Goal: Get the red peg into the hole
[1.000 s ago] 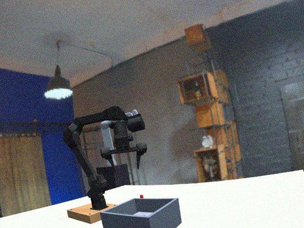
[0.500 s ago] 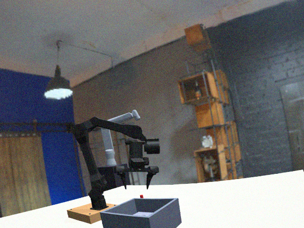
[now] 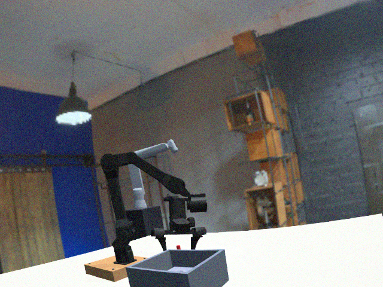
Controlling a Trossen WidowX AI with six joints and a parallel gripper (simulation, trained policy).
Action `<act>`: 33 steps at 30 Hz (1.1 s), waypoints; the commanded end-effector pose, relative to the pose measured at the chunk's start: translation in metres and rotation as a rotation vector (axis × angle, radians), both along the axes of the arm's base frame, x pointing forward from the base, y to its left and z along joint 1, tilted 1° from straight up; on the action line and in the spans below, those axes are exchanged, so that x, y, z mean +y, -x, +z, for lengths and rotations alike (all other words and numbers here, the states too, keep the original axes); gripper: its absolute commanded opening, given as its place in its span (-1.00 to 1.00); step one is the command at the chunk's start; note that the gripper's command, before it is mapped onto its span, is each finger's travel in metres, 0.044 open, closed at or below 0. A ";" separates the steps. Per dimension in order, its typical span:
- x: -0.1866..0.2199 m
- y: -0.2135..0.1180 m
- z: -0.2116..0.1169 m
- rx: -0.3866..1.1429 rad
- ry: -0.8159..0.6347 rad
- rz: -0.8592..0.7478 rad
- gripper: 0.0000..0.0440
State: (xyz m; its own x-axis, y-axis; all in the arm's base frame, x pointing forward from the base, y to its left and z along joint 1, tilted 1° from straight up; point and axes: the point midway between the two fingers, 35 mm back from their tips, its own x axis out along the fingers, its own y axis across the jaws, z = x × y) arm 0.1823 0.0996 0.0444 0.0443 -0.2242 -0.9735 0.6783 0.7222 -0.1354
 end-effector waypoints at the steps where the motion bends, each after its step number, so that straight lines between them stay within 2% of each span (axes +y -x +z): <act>1: -0.001 0.000 -0.014 0.001 0.009 0.014 0.98; 3: -0.001 0.001 -0.020 0.008 0.011 0.020 0.85; 18: -0.007 0.009 -0.039 0.090 0.039 0.002 -0.89; 24: -0.017 -0.003 -0.017 0.044 0.085 0.013 -1.00; 33: -0.032 -0.013 0.024 -0.011 0.133 0.016 -1.00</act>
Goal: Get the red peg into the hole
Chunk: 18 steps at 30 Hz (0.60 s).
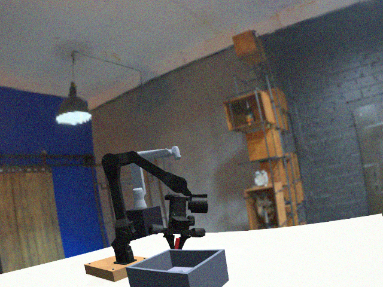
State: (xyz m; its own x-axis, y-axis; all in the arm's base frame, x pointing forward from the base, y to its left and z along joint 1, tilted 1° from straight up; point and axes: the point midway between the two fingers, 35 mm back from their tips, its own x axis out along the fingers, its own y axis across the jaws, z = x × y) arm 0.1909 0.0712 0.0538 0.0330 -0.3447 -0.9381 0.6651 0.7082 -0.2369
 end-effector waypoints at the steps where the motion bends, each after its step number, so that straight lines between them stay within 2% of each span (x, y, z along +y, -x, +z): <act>1: -0.005 -0.006 0.019 -0.035 0.010 0.002 -1.00; 10: -0.023 -0.025 0.060 -0.118 0.032 -0.059 -1.00; 18: -0.049 -0.044 0.077 -0.179 0.046 -0.155 -1.00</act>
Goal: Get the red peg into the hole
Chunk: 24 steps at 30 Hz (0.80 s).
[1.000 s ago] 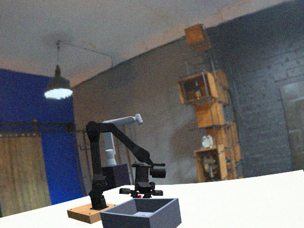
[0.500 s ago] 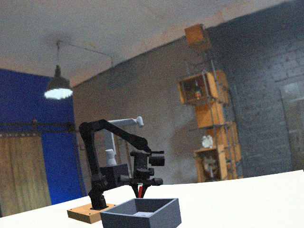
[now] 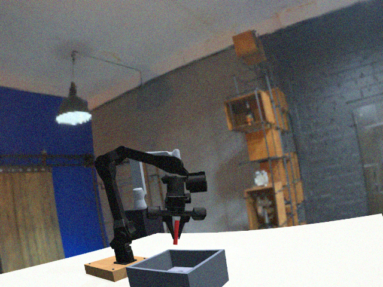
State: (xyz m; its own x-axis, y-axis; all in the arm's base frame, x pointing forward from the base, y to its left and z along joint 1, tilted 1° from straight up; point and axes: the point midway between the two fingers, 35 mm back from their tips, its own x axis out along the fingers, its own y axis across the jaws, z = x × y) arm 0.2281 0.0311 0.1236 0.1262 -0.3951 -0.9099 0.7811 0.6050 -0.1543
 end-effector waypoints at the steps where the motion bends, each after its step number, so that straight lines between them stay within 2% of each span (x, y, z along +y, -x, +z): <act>1: -0.012 -0.009 0.009 -0.033 0.003 -0.035 -1.00; 13: -0.056 -0.036 0.012 -0.071 0.007 -0.138 -1.00; 24: -0.096 -0.060 0.000 -0.070 -0.012 -0.156 -1.00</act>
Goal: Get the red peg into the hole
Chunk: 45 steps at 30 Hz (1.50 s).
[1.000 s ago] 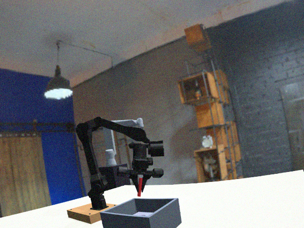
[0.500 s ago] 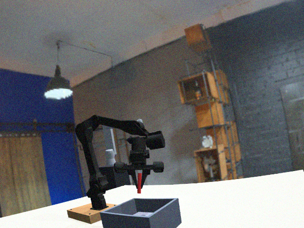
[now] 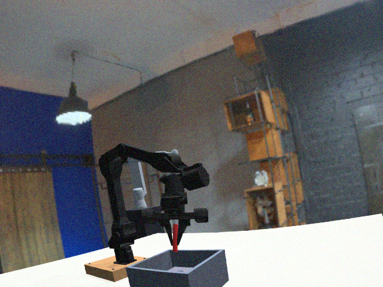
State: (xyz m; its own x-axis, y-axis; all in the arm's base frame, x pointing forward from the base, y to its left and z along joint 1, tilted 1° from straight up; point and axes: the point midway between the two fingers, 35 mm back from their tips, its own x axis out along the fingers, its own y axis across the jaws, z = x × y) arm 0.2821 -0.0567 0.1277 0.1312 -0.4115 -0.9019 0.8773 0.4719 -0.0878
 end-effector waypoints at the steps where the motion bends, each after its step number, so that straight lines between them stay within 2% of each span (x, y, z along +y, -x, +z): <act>1: -0.011 -0.008 -0.006 0.007 -0.010 0.007 -1.00; 16: -0.044 -0.031 -0.039 0.045 -0.074 0.103 -1.00; 18: -0.045 -0.032 -0.046 0.057 -0.087 0.123 -0.95; 24: -0.049 -0.035 -0.063 0.091 -0.127 0.157 -0.32; 27: -0.053 -0.041 -0.065 0.094 -0.138 0.175 -0.13; 36: -0.052 -0.068 -0.053 0.068 -0.189 0.225 0.93; 37: -0.052 -0.071 -0.050 0.063 -0.197 0.231 1.00; 45: -0.041 -0.105 -0.024 -0.009 -0.251 0.294 1.00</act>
State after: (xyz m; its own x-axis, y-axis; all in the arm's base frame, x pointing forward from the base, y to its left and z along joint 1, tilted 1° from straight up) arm 0.3468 -0.1127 0.0812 0.0787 -0.1630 -0.9835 0.7345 0.6765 -0.0533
